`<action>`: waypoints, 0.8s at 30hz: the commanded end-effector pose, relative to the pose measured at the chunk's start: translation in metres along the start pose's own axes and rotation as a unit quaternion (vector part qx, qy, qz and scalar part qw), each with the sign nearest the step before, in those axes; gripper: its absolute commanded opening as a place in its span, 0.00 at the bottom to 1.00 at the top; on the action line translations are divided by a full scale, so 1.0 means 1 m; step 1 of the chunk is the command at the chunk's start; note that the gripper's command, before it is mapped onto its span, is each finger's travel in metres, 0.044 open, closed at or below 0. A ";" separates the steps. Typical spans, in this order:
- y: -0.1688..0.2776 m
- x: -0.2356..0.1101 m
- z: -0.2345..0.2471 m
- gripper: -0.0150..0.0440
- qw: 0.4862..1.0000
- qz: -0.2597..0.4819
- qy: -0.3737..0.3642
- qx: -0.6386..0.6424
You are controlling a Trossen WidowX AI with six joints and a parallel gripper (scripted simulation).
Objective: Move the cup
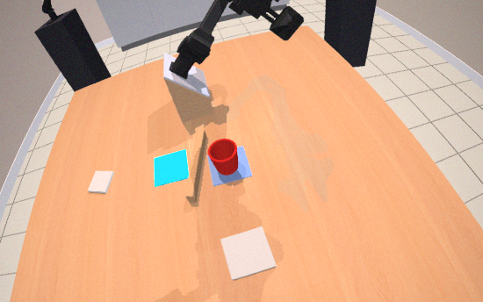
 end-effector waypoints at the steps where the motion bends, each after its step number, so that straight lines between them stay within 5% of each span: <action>1: 0.002 0.002 0.000 0.89 1.000 0.007 -0.003 0.005; 6: 0.056 0.035 0.010 0.67 0.967 0.200 -0.059 0.146; 11: 0.120 0.051 0.019 0.50 0.845 0.422 -0.050 0.324; 18: 0.194 0.046 0.031 0.50 0.531 0.657 0.087 0.529; 22: 0.221 0.035 0.039 0.50 0.306 0.718 0.207 0.590; 24: 0.224 0.033 0.041 0.50 0.264 0.723 0.230 0.595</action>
Point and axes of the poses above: the point midway between the two fingers, 35 mm back from their tips, its own x axis out along the fingers, its own z axis across the jaws, y = z × x, the point moved 9 cm from there along -x, back along the fingers, and after that the axes turned 3 degrees about -x, right-handed, at the moved point
